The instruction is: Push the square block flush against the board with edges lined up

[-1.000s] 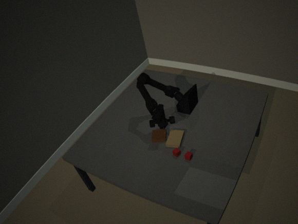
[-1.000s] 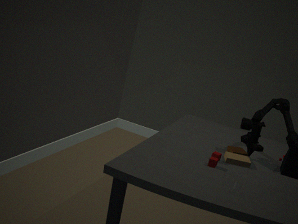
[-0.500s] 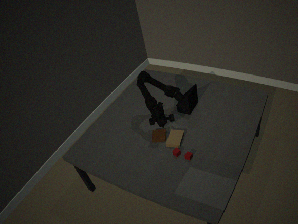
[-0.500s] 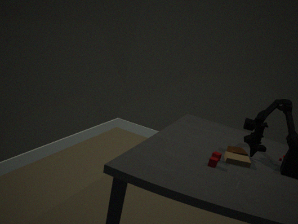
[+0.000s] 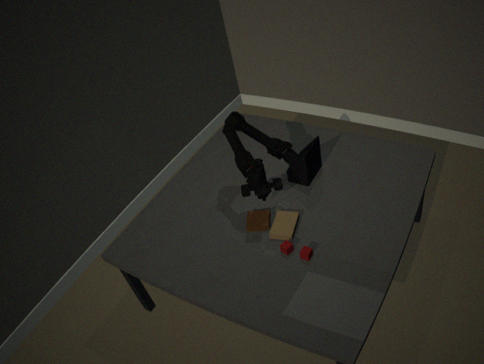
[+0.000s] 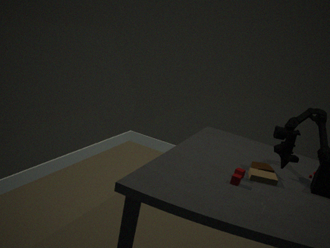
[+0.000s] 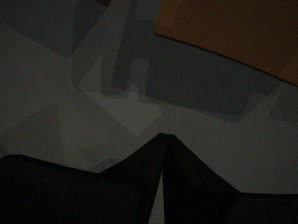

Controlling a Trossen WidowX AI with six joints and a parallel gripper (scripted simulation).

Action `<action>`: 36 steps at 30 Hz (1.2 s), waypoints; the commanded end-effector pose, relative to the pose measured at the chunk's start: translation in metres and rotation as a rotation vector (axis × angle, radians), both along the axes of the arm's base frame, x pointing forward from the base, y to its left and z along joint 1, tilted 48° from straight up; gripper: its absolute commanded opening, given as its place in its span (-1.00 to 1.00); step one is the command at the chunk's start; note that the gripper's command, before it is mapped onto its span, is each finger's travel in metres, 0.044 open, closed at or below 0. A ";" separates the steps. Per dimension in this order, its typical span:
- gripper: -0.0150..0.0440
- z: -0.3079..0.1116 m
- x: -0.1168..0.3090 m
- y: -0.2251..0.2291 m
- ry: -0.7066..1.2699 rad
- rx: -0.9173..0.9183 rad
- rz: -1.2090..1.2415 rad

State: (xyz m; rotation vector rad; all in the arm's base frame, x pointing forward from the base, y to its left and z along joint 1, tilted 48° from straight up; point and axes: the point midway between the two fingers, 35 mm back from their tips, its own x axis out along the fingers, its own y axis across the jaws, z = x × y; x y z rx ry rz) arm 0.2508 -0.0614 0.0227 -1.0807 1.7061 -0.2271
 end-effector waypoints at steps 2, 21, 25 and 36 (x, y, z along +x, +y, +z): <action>-0.49 0.015 0.001 0.015 -0.015 0.004 -0.003; -0.49 0.030 0.037 0.005 -0.413 -0.008 -0.360; -0.49 0.033 0.046 0.001 -0.515 -0.012 -0.452; -0.49 0.045 0.069 -0.010 -0.799 -0.024 -0.707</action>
